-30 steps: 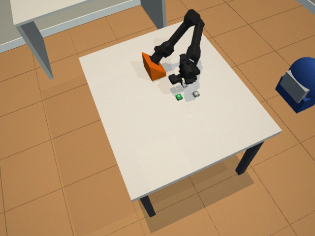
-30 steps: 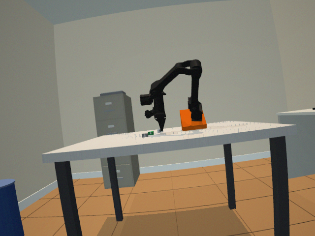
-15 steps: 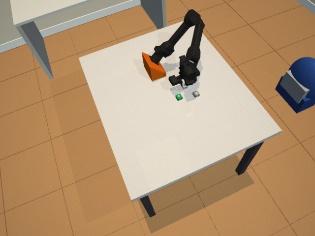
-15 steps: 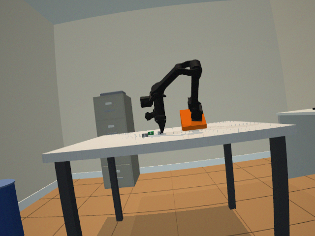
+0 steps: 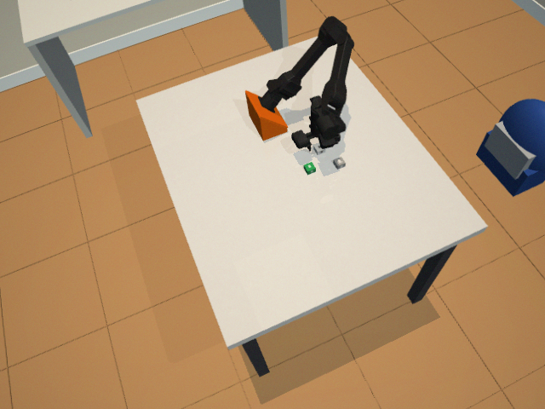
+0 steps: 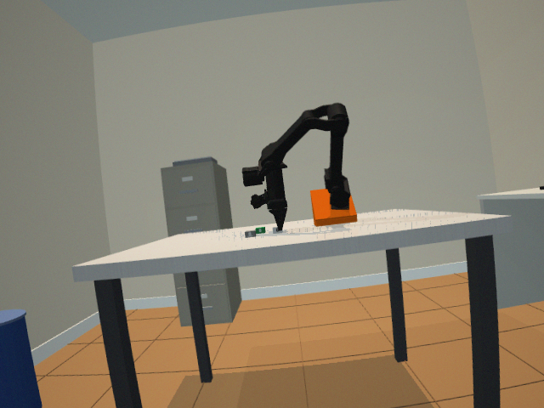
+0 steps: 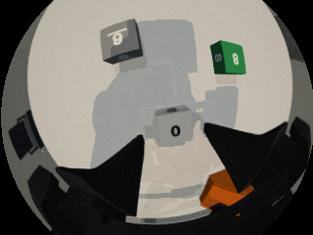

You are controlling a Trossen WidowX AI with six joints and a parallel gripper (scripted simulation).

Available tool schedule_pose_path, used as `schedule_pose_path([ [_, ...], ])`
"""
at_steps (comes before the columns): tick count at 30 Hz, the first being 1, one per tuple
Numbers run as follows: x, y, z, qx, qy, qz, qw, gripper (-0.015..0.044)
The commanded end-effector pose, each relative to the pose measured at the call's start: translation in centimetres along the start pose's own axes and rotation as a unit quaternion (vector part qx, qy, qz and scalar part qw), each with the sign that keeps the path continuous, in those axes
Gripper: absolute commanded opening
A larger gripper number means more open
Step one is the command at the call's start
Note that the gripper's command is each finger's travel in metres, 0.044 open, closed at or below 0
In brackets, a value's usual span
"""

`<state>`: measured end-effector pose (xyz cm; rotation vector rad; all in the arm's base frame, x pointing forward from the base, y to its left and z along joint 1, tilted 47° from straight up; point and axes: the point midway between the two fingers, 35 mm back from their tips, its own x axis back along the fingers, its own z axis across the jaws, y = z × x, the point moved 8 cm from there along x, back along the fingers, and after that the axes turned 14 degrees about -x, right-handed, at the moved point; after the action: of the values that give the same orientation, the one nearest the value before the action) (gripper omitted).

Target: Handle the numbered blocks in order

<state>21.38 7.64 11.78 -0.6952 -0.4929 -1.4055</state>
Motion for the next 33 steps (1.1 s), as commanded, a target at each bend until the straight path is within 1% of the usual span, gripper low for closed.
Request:
schedule_pose_path([
  [1,0.0,0.0,0.0,-0.003,0.001,0.000,1.000,0.0400],
  [3,0.2,0.0,0.0,-0.003,0.001,0.000,1.000,0.0400],
  [7,3.4,0.0,0.0,-0.003,0.000,0.000,1.000,0.0400],
  [10,3.6,0.0,0.0,-0.003,0.000,0.001,1.000,0.0400],
  [12,4.4,0.1,0.0,-0.003,-0.001,0.000,1.000,0.0347],
  [17,10.8,0.2,-0.1,-0.004,-0.003,0.000,1.000,0.0216],
  [19,11.6,0.1,-0.1,-0.004,-0.001,0.001,1.000,0.0164],
  [21,11.6,0.1,-0.1,-0.004,-0.001,0.001,1.000,0.0120],
  [30,11.7,0.2,0.0,-0.004,-0.001,0.001,1.000,0.0120],
  [33,12.0,2.2,1.4,-0.007,-0.003,-0.002,1.000,0.0120],
])
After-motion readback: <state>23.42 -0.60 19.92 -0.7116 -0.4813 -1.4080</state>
